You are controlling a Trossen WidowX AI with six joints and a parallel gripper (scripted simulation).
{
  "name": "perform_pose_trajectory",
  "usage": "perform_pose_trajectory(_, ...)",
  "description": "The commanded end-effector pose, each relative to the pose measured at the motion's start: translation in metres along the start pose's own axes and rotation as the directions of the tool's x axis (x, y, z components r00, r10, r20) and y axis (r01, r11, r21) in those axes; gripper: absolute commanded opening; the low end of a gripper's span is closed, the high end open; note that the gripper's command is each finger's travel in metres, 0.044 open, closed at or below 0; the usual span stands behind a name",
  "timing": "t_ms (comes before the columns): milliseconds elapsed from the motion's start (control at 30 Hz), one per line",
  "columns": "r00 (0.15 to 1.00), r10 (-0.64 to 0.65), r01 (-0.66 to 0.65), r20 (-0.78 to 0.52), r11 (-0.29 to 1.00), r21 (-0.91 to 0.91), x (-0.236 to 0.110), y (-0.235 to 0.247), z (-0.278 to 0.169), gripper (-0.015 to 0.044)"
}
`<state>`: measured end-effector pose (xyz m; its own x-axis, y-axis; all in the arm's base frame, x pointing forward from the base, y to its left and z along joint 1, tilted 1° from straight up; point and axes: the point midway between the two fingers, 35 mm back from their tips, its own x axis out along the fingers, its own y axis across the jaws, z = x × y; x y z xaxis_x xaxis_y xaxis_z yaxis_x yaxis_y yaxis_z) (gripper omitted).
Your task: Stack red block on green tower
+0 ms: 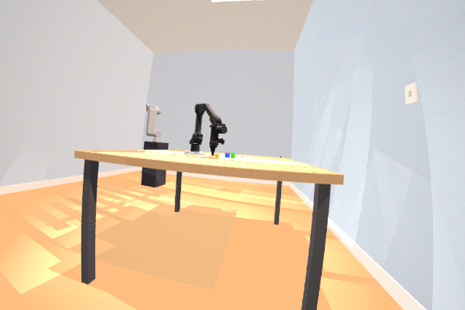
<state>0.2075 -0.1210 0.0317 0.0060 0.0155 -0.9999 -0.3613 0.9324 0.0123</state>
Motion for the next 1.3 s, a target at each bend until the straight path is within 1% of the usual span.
perform_pose_trajectory(0, 1.000, -0.016, 0.016, 0.007, 1.000, 0.003, -0.018, -0.003, 0.002, 0.0000)
perform_pose_trajectory(633, 1.000, -0.016, 0.016, 0.007, 1.000, 0.003, -0.107, -0.001, 0.001, 0.0000)
perform_pose_trajectory(933, 1.000, -0.016, 0.016, 0.007, 1.000, 0.003, -0.110, -0.002, 0.006, 0.0000)
perform_pose_trajectory(1267, 1.000, -0.016, 0.016, 0.012, 1.000, 0.003, -0.115, -0.005, 0.063, 0.0000)
